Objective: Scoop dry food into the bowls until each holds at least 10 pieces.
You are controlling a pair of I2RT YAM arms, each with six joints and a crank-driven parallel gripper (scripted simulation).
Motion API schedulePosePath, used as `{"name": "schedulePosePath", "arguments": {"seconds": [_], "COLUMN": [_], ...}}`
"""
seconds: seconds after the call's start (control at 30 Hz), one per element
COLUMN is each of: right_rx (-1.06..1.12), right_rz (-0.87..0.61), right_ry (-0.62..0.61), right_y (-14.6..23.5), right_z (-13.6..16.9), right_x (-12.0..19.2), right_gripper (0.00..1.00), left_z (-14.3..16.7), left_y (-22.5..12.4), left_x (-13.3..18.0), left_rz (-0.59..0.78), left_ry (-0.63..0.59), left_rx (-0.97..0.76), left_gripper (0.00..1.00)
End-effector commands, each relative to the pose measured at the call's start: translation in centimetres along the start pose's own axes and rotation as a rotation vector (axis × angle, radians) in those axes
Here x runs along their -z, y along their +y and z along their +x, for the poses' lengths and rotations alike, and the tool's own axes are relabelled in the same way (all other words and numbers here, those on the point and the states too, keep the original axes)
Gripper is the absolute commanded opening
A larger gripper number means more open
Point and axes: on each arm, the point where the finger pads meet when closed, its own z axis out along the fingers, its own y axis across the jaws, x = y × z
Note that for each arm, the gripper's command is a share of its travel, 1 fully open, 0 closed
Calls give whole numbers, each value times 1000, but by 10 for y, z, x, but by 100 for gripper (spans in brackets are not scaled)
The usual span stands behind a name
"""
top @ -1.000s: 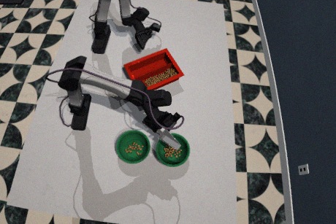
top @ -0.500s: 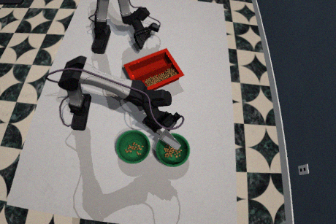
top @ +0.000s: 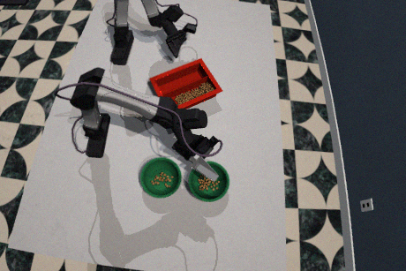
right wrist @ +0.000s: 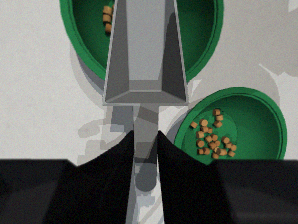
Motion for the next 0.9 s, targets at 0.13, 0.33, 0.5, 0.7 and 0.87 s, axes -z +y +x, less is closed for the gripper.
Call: {"name": "schedulePosePath", "arguments": {"seconds": [0.13,0.33,0.5,0.7,0.87], "right_rx": [-47,-47,-47,-47,-47], "right_rz": [-11,-11,-11,-11,-11], "right_ry": [-81,-81,-81,-81,-81], "right_y": [-8,-8,-8,-8,-8], "right_z": [-28,-28,-28,-28,-28], "right_x": [17,17,17,17,17], "right_gripper": [0,0,0,0,0], "left_z": [-61,-85,-111,-138,-152], "left_y": [-19,-39,-67,-107,-134], "left_x": [-15,-16,-13,-4,5], "left_rz": [-163,-214,-272,-333,-372], "left_ry": [-132,-193,-274,-376,-444], "left_rx": [-319,-444,-584,-738,-826], "left_gripper": [27,27,27,27,27]}}
